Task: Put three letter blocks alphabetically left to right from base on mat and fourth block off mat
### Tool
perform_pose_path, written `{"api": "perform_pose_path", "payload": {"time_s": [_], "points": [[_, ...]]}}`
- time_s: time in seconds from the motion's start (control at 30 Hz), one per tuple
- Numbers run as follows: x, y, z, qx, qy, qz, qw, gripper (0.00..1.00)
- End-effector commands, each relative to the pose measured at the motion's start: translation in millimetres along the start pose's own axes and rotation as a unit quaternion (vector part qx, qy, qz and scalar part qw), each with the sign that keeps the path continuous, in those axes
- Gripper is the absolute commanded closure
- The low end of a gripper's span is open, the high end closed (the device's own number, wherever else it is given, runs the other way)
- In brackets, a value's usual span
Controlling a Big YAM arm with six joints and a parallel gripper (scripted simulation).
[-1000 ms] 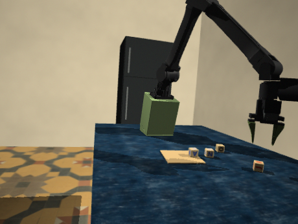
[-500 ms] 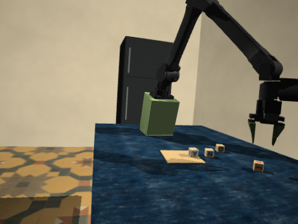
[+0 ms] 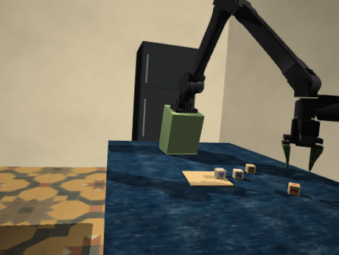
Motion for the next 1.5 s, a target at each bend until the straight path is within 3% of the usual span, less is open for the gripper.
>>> {"api": "perform_pose_path", "payload": {"time_s": [0.0, 0.87, 1.47], "points": [[6, -19, 7, 0.002, -0.008, -0.012, 1.000, 0.37], [35, -17, 5, 0.002, -0.006, -0.009, 1.000, 0.37], [36, -18, 7, 0.002, -0.007, -0.010, 1.000, 0.37]]}}
Point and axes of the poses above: the point where the finger pads meet when closed, its own x axis out along the fingers, its own z axis across the jaws, y = z × x, the point moved 2 cm from there along -x, back along the fingers, and after that the axes turned 13 degrees about -x, right-handed, at the moved point
